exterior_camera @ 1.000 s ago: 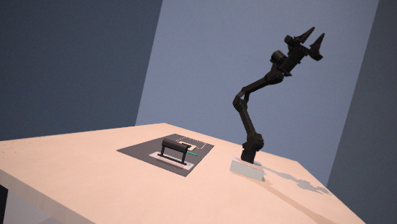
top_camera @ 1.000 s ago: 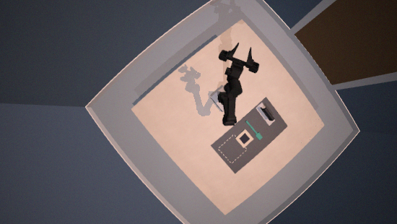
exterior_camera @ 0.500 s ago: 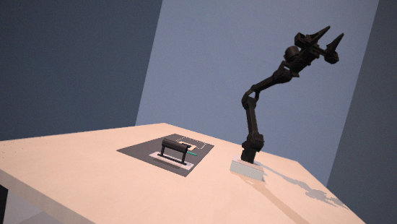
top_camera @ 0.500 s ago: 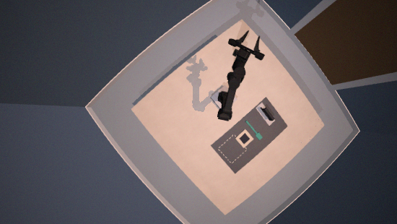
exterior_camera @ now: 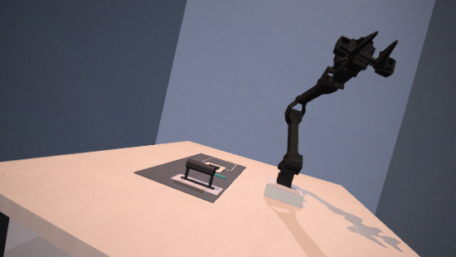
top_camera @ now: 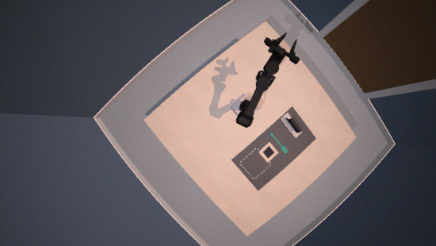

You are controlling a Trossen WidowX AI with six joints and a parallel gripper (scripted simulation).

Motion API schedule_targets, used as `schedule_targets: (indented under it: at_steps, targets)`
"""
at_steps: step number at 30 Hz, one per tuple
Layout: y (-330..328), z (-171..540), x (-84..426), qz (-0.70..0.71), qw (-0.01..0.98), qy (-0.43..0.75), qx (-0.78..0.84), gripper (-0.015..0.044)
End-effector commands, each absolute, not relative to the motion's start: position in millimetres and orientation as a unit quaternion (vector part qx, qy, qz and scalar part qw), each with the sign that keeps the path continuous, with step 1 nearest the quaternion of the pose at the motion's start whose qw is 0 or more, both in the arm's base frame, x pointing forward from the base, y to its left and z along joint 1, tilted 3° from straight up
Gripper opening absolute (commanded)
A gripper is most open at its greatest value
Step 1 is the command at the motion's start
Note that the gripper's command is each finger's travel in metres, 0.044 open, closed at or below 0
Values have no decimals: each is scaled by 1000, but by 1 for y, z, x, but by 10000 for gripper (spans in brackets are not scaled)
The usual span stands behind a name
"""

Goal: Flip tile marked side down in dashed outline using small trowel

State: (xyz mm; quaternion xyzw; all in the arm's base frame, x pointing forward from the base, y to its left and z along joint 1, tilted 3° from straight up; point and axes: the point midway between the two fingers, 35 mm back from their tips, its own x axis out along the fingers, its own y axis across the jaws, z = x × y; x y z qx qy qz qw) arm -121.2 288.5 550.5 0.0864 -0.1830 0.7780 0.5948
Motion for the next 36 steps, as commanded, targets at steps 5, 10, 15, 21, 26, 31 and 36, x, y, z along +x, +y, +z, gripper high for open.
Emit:
schedule_targets:
  at_steps: [5,10,15,21,26,31,36]
  targets:
    - [330,520,-98,758,635,-144,31,270]
    - [355,498,-76,738,665,-114,-2,270]
    - [377,475,-50,716,694,-69,-21,270]
    - [396,451,-23,693,720,-24,-41,270]
    - [412,424,6,668,741,28,-65,270]
    - [424,396,38,638,761,80,-84,270]
    - [429,372,71,605,780,128,-96,270]
